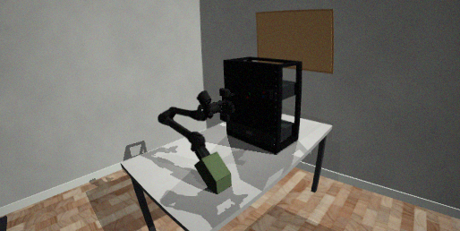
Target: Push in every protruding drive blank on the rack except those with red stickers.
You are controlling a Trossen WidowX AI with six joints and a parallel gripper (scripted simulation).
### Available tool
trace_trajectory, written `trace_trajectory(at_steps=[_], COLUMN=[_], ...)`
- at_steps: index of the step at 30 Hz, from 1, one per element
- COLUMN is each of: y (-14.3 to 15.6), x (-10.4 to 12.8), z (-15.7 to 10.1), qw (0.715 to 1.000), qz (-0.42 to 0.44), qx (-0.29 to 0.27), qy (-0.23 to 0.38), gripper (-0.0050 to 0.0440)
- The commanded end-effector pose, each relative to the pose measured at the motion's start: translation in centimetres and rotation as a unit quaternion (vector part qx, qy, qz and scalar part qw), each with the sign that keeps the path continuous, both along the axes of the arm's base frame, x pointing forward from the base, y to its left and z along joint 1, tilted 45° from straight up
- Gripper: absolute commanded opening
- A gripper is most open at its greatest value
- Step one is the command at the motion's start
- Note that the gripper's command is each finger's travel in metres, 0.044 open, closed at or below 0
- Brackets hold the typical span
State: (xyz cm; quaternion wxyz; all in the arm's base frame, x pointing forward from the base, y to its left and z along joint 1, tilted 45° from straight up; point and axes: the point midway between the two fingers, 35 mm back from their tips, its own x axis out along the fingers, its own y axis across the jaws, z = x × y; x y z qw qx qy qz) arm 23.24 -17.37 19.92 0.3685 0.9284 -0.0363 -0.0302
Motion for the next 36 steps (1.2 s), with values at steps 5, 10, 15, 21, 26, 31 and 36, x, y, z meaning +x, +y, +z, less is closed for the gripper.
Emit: trace_trajectory(at_steps=[5,10,15,21,26,31,36], y=[-1.5,-1.5,-1.5,-1.5,-1.5,-1.4,-1.1], x=[0.2,0.2,0.2,0.2,0.3,0.5,1.4], z=[-0.2,-0.3,-0.3,-0.3,-0.2,-0.2,0.1], qw=[1.0,1.0,1.0,1.0,1.0,1.0,1.0], qz=[-0.017,-0.017,-0.017,-0.017,-0.017,-0.017,-0.018], qx=[-0.017,-0.017,-0.017,-0.017,-0.017,-0.017,-0.017], qy=[0.007,0.008,0.008,0.008,0.008,0.007,0.007], gripper=[0.044,0.044,0.044,0.044,0.044,0.044,0.044])
